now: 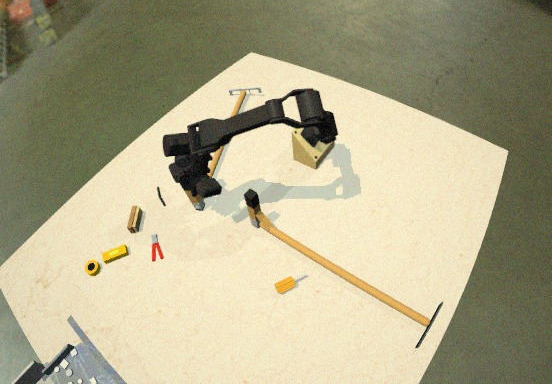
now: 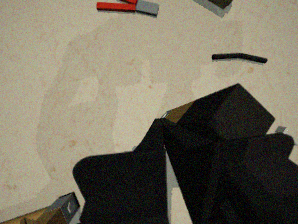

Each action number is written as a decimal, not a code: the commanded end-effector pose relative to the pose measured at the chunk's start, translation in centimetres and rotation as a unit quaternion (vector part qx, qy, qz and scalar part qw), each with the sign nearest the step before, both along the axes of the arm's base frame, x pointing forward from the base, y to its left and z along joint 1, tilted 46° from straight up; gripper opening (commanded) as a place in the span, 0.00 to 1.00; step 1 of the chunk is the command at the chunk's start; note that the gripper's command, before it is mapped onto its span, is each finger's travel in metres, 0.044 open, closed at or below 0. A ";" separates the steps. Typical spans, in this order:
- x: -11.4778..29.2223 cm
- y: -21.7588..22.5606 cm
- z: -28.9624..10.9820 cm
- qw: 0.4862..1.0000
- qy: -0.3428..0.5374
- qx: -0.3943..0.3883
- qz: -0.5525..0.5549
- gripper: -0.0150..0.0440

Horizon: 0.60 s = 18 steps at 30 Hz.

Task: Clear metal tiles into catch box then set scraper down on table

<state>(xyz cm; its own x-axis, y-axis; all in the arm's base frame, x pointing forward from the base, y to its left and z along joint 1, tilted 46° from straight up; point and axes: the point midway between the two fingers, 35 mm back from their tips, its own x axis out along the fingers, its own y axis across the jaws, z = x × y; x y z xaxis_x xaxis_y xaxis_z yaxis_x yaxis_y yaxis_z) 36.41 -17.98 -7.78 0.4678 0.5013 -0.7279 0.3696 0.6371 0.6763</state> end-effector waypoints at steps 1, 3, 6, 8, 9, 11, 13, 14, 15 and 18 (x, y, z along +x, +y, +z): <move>0.2 -0.6 -0.3 1.000 -0.002 -0.001 0.000 0.25; 0.4 -0.9 -0.5 1.000 -0.002 -0.001 0.000 0.25; 0.5 -1.2 -0.8 1.000 -0.002 -0.001 0.000 0.25; 0.6 -1.5 -1.0 1.000 -0.002 -0.002 0.000 0.25; 0.7 -1.6 -1.1 1.000 -0.002 -0.002 0.000 0.25; 0.8 -1.8 -1.3 1.000 -0.002 -0.002 0.000 0.25; 0.9 -2.1 -1.5 1.000 -0.002 -0.002 0.000 0.25; 0.9 -2.2 -1.6 1.000 -0.002 -0.002 0.000 0.25; 1.0 -2.3 -1.6 1.000 -0.002 -0.002 0.000 0.25; 1.1 -2.7 -1.9 1.000 -0.002 -0.002 0.000 0.25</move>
<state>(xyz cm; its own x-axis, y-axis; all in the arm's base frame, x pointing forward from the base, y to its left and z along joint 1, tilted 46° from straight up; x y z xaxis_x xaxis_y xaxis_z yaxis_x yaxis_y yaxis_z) 37.56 -19.94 -9.39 0.4685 0.5044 -0.7253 0.3626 0.6389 0.6785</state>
